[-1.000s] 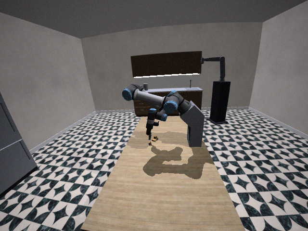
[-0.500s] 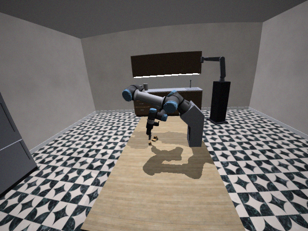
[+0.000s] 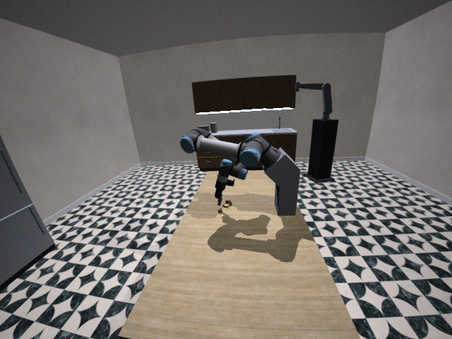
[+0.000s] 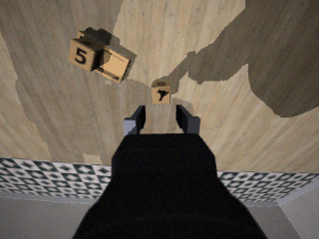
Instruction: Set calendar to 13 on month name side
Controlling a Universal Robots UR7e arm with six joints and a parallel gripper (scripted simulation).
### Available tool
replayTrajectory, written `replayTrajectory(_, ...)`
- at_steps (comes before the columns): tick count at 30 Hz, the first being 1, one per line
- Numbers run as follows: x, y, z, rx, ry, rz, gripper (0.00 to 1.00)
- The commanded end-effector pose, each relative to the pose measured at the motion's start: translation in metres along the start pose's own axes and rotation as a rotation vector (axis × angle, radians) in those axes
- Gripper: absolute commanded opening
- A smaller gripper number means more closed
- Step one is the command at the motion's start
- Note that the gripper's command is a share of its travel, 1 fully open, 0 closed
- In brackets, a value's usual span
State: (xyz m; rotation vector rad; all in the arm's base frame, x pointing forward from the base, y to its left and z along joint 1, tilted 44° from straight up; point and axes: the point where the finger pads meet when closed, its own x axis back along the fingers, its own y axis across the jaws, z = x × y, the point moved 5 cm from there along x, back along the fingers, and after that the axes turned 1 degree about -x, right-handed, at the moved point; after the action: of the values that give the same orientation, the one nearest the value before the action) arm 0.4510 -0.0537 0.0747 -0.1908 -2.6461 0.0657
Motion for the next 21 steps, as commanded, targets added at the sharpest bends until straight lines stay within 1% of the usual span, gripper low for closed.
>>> replayTrajectory(1, -0.001, -0.001, 0.001, -0.001, -0.032, 0.0, 0.9)
replayTrajectory(14, -0.001, -0.001, 0.008, 0.0, -0.144, -0.003, 0.9)
replayTrajectory(16, -0.001, -0.001, 0.008, 0.0, -0.144, -0.003, 0.9)
replayTrajectory(21, 0.001, 0.0, 0.011, 0.003, -0.176, -0.004, 0.9)
